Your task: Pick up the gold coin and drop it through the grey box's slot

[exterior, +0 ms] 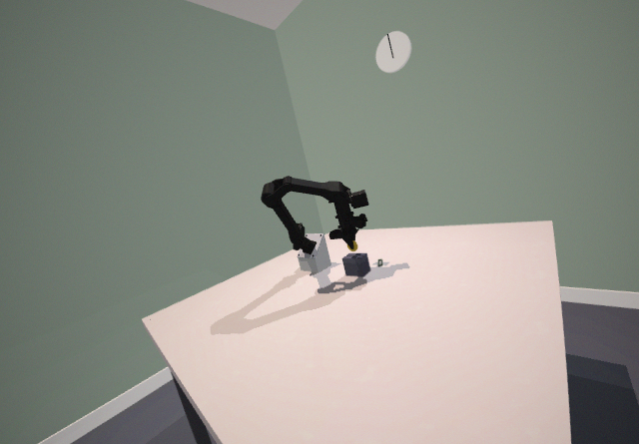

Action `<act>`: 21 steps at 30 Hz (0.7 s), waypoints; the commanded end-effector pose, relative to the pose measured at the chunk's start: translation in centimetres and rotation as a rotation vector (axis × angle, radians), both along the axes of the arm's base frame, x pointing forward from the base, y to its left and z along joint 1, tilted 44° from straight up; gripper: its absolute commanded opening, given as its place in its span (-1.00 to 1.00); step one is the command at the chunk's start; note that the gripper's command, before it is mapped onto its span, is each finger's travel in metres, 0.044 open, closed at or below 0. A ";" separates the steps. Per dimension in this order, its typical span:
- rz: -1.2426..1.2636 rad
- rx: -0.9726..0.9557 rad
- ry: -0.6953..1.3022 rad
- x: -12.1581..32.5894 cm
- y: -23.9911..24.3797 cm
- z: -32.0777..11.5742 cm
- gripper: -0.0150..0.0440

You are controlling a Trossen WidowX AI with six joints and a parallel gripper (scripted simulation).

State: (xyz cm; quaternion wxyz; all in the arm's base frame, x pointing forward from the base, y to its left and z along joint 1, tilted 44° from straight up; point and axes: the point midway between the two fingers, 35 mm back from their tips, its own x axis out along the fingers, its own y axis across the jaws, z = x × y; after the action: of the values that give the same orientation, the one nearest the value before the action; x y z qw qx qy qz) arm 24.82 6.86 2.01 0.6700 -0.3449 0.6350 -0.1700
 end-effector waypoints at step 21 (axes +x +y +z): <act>0.004 -0.008 0.009 -0.2 -0.7 -0.6 -0.49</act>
State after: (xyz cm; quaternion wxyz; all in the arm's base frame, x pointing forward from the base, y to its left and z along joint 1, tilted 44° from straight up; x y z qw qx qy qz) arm 24.74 6.40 1.58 0.6691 -0.3459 0.6355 -0.1693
